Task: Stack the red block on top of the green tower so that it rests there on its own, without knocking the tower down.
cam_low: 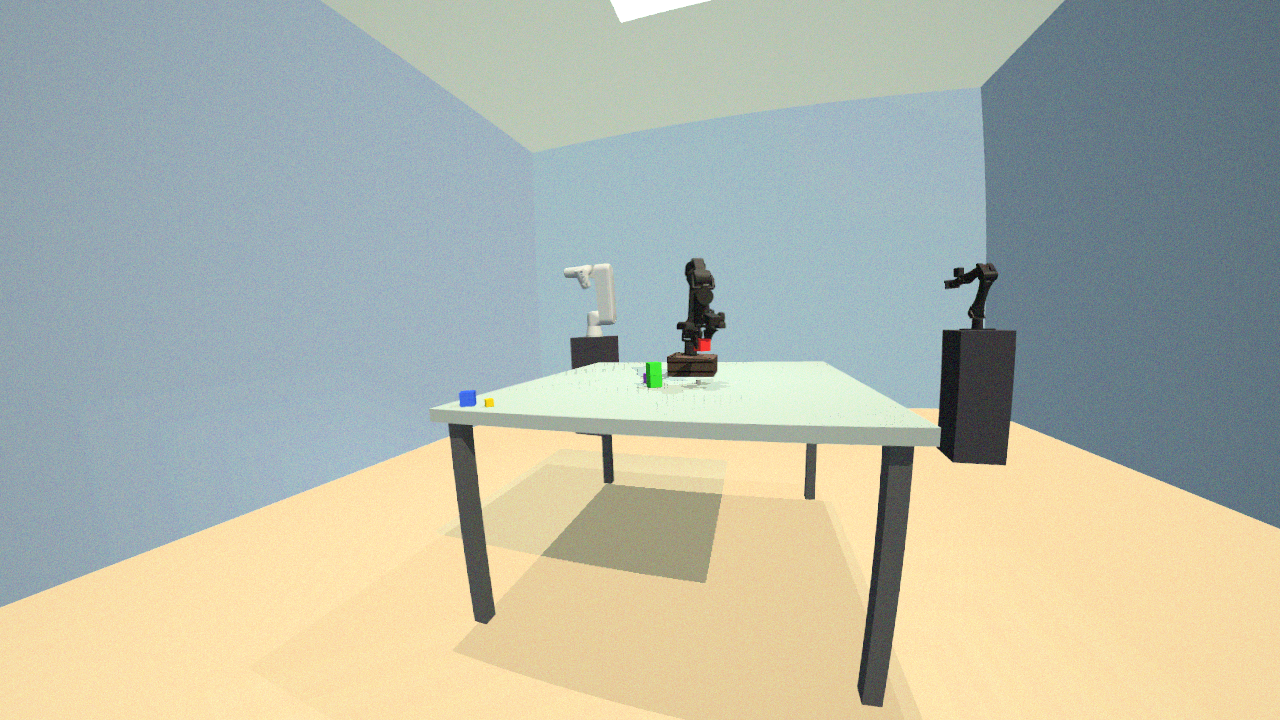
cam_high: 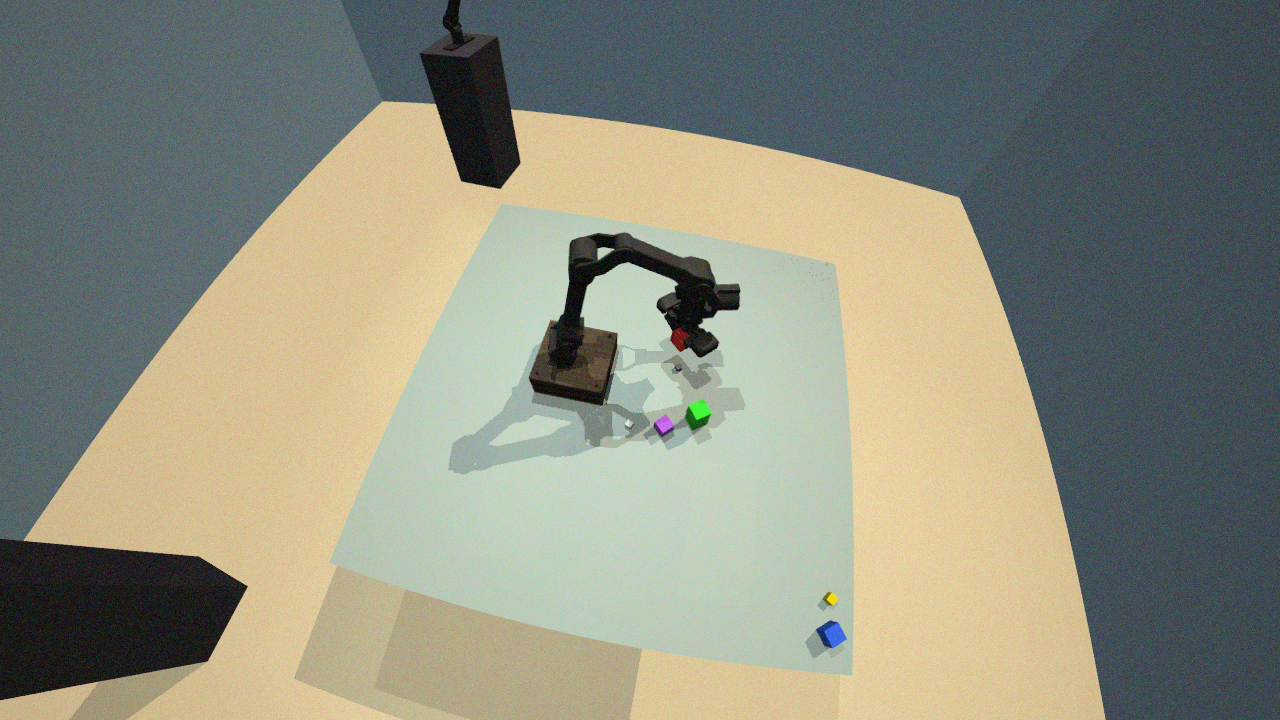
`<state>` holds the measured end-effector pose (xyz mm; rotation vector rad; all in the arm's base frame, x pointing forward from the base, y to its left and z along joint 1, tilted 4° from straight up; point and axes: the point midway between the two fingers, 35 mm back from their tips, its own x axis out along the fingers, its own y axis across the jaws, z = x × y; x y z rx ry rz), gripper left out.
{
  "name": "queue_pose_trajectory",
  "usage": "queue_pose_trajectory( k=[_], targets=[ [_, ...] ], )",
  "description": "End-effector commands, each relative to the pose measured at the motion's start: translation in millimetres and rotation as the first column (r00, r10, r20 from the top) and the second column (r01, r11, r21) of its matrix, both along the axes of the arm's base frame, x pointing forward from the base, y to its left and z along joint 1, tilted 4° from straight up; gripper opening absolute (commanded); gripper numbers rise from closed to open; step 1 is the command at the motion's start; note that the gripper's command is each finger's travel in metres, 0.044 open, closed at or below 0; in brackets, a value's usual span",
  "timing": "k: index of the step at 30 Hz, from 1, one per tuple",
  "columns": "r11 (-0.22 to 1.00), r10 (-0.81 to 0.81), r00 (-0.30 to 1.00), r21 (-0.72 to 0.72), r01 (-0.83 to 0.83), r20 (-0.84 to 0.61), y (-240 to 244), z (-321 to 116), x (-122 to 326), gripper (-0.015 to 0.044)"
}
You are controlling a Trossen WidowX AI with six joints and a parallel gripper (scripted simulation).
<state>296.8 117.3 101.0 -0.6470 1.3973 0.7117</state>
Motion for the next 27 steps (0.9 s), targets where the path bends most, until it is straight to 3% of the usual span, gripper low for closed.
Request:
queue_pose_trajectory(
  k=[1, 27],
  targets=[
    [1.0, 0.005, 1.0, 0.005, -0.005, 0.006, -13, 2, 16, 0.0],
    [1.0, 0.009, 1.0, -0.002, -0.009, 0.009, -157, -8, 94, 0.0]
  ],
)
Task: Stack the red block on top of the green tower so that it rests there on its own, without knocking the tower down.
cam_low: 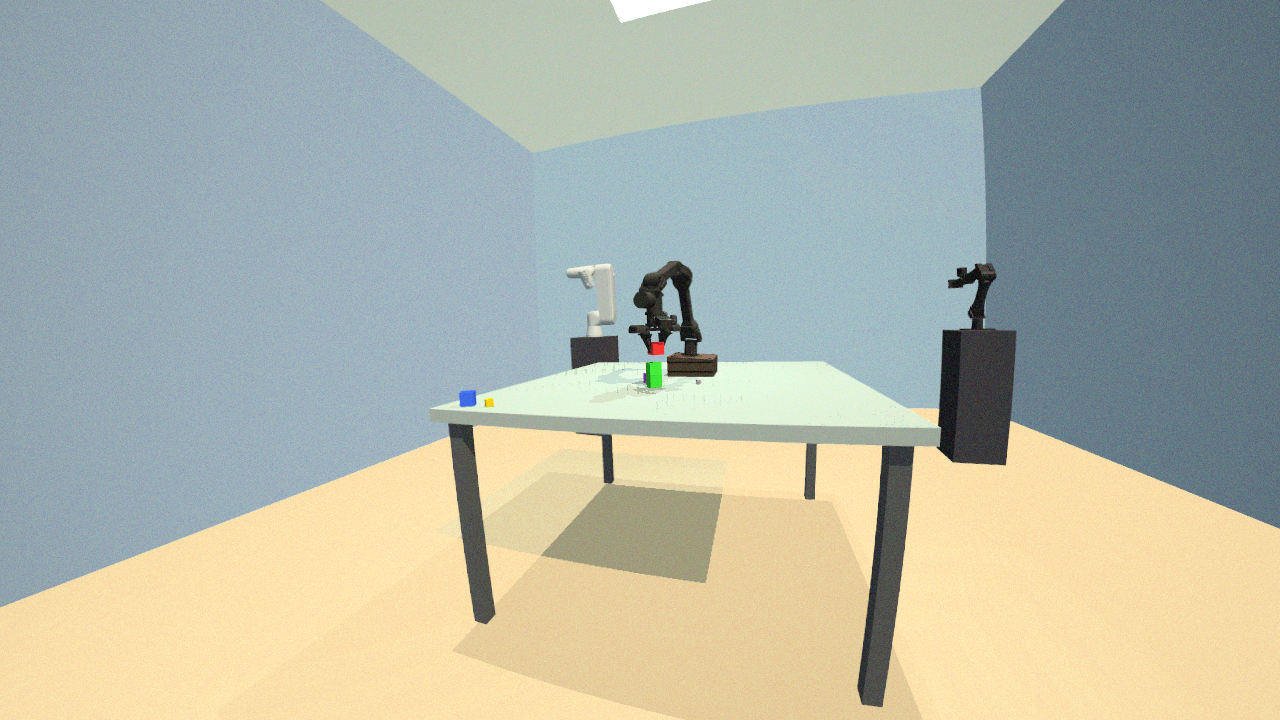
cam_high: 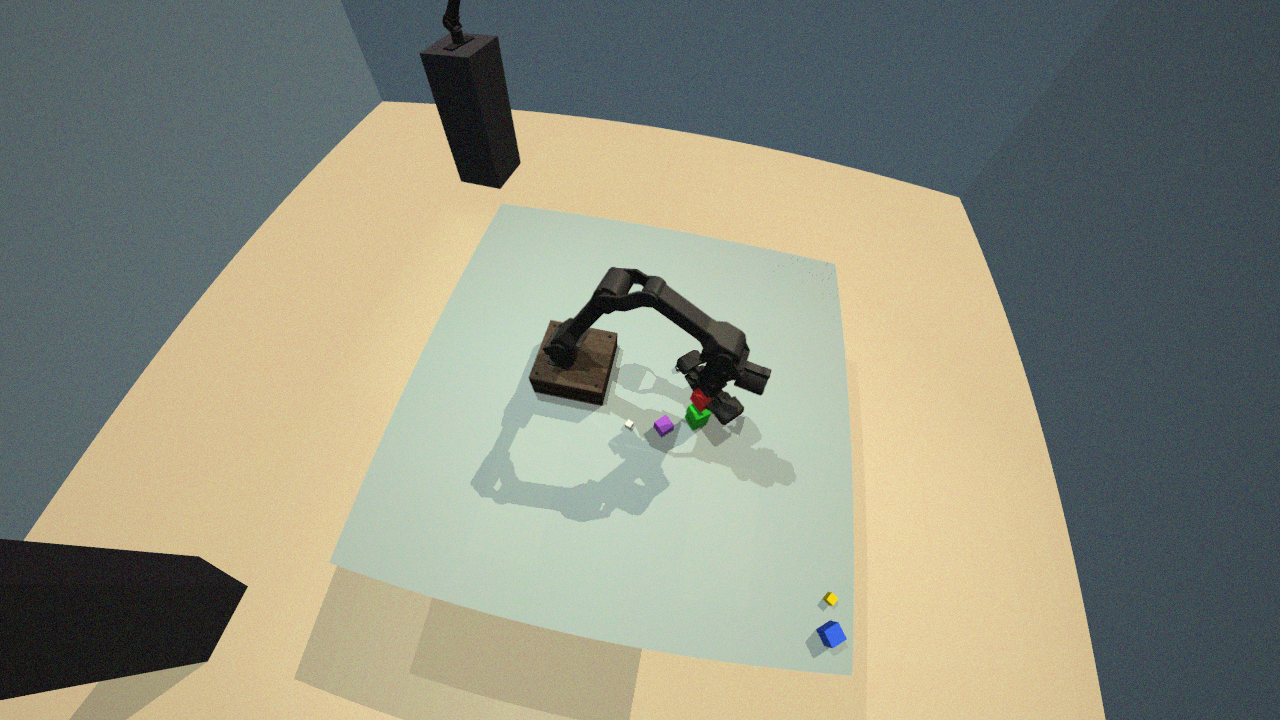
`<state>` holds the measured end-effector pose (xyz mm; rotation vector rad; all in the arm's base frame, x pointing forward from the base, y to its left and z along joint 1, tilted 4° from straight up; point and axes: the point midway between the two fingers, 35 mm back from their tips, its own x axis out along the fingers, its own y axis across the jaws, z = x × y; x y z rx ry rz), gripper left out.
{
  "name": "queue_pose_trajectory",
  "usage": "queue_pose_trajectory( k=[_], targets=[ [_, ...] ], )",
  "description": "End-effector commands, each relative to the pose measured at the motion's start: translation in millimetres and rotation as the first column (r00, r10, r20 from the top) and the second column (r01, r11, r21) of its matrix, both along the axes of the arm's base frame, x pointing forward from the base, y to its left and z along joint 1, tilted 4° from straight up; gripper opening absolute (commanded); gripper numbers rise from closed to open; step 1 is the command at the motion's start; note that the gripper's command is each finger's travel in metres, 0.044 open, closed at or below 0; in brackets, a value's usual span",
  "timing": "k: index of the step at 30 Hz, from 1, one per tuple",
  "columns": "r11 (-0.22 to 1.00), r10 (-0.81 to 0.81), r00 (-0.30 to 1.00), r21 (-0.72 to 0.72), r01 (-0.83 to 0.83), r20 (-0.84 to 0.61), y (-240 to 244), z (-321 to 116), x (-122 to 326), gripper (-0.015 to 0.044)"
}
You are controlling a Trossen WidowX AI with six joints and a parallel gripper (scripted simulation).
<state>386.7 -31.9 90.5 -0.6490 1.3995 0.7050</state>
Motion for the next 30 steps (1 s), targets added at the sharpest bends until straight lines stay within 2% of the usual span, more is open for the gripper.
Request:
queue_pose_trajectory(
  k=[1, 13, 30],
  targets=[
    [1.0, 0.013, 1.0, 0.004, -0.013, 0.008, -8, 2, 4, 0.0],
    [1.0, 0.013, 1.0, 0.004, -0.013, 0.008, -7, -30, 5, 0.0],
    [1.0, 0.013, 1.0, 0.004, -0.013, 0.008, -7, -30, 5, 0.0]
  ],
)
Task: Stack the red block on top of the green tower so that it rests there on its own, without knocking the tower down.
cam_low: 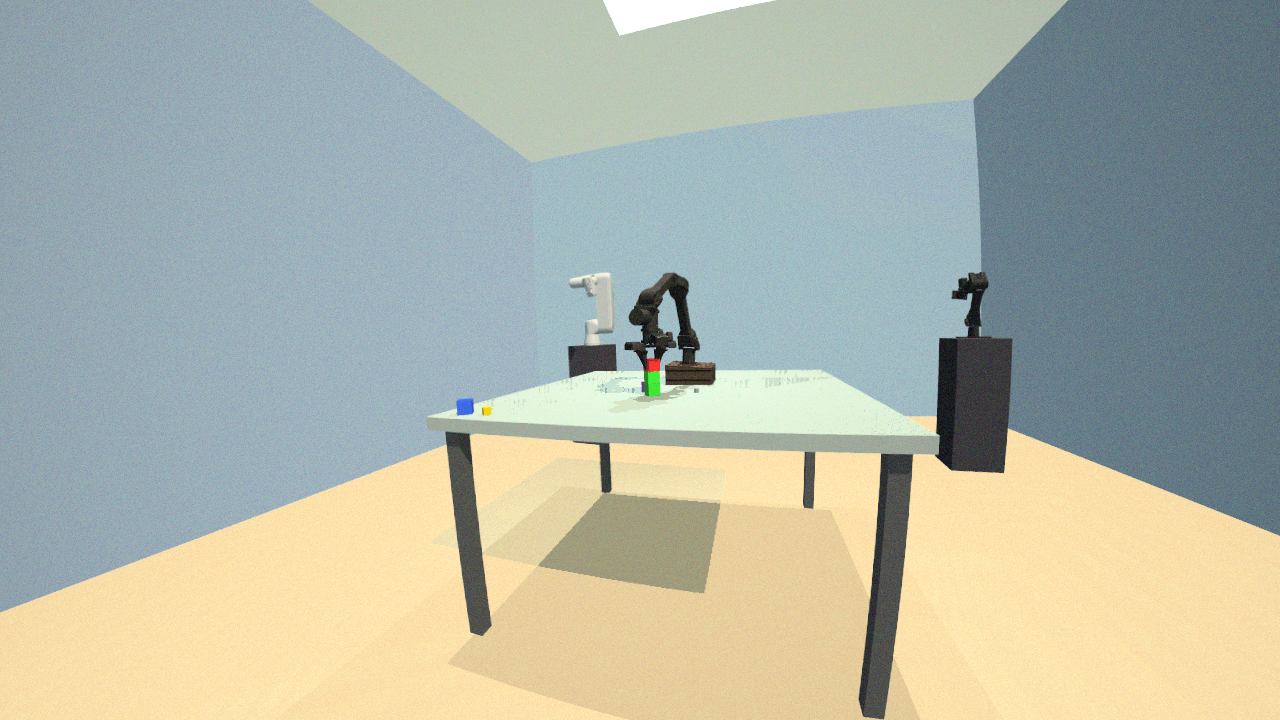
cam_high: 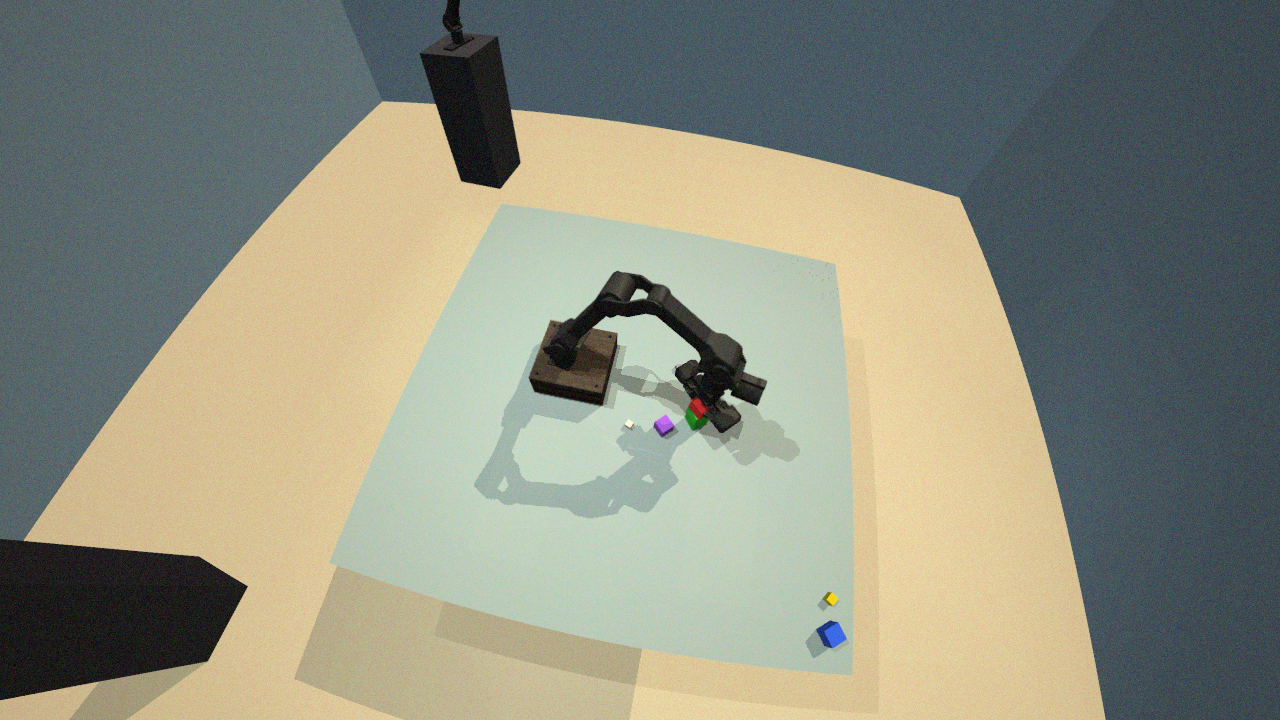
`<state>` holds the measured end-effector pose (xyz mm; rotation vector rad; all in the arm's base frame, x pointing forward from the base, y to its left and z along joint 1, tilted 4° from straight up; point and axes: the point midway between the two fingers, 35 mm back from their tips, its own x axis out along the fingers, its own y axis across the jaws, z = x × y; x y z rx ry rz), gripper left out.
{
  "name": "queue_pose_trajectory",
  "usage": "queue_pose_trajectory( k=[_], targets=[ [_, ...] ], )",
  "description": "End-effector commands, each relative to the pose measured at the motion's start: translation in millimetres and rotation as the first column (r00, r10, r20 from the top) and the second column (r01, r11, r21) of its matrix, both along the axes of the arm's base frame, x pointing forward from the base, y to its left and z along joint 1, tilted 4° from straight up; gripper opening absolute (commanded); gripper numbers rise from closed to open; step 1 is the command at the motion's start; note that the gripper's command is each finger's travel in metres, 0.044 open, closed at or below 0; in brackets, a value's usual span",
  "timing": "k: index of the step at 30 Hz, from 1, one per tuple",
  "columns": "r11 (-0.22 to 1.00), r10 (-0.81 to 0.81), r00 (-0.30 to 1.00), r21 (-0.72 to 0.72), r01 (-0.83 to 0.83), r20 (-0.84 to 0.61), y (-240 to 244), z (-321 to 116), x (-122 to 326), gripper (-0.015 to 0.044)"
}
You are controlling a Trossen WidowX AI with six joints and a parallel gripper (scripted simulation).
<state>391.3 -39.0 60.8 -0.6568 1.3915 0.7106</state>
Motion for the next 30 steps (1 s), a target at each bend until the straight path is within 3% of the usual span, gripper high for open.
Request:
queue_pose_trajectory(
  k=[1, 3, 20, 30],
  targets=[
    [1.0, 0.003, 1.0, 0.003, -0.003, 0.002, 0.4, 1.0, 0.2, 0.0],
    [1.0, 0.003, 1.0, 0.003, -0.003, 0.002, 0.0, 4.8, 0.2, 0.0],
    [1.0, 0.0, 1.0, 0.0, 0.0, -0.002, 0.0, 0.5, -0.4, 0.044],
    [1.0, 0.0, 1.0, 0.0, 0.0, -0.002, 0.0, 0.5, -0.4, 0.044]
  ],
)
